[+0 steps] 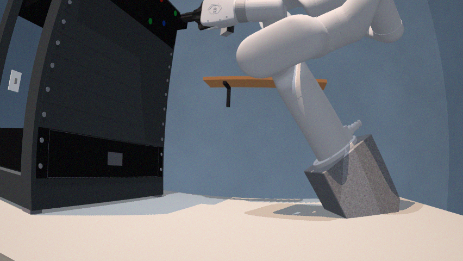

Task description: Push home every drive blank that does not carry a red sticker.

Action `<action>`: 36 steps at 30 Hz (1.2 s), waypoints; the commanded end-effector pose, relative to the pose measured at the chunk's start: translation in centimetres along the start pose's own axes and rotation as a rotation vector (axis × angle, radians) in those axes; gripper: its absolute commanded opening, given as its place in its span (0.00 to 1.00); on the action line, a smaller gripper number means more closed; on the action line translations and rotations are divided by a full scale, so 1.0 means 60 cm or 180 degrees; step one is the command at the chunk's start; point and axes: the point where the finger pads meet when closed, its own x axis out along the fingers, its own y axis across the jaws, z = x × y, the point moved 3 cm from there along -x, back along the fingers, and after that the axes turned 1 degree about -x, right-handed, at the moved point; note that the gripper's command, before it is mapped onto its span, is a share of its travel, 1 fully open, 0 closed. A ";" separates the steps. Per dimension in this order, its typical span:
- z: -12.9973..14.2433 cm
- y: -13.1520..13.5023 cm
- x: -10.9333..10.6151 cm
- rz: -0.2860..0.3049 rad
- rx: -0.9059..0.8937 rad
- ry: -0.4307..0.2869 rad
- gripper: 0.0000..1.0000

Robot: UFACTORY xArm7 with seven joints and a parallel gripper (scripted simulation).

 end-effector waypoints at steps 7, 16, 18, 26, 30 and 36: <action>0.000 -0.002 0.001 -0.0004 -0.0003 0.0002 0.00; 0.000 -0.002 0.005 -0.0004 -0.0003 0.0002 0.00; 0.000 -0.002 0.011 -0.0004 -0.0003 0.0002 0.00; 0.000 -0.002 0.017 -0.0004 -0.0003 0.0002 0.00; 0.000 -0.002 0.017 -0.0004 -0.0003 0.0002 0.00; -0.001 -0.002 0.024 -0.0004 -0.0003 0.0002 0.00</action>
